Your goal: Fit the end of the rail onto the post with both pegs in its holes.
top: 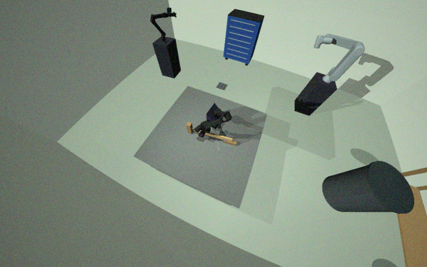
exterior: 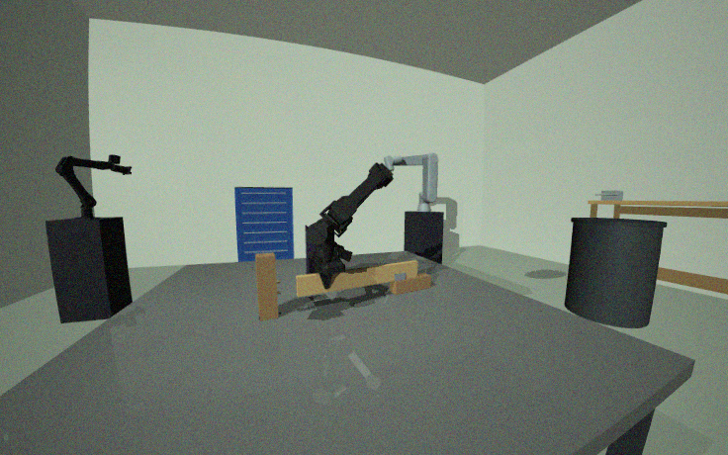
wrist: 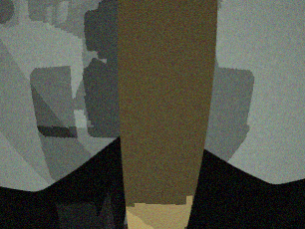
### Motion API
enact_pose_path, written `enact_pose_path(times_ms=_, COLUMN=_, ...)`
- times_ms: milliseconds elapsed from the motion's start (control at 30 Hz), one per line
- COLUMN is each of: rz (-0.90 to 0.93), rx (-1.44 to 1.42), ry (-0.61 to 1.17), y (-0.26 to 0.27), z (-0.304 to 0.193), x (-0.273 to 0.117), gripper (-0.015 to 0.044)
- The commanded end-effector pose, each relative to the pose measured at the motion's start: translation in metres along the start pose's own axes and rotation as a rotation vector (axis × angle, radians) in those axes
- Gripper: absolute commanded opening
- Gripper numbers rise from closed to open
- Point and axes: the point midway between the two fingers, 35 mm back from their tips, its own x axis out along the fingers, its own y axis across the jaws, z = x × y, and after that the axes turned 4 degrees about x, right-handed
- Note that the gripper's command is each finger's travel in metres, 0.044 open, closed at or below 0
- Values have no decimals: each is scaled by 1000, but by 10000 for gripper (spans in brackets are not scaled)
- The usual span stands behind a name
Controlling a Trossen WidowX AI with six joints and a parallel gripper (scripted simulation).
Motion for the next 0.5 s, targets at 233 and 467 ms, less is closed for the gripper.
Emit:
enact_pose_path(times_ms=233, rz=-12, rx=-2, ry=-1, y=-3, z=-1, x=-8, gripper=0)
enact_pose_path(times_ms=467, rz=-12, rx=-2, ry=-1, y=-3, z=-1, x=-5, gripper=0)
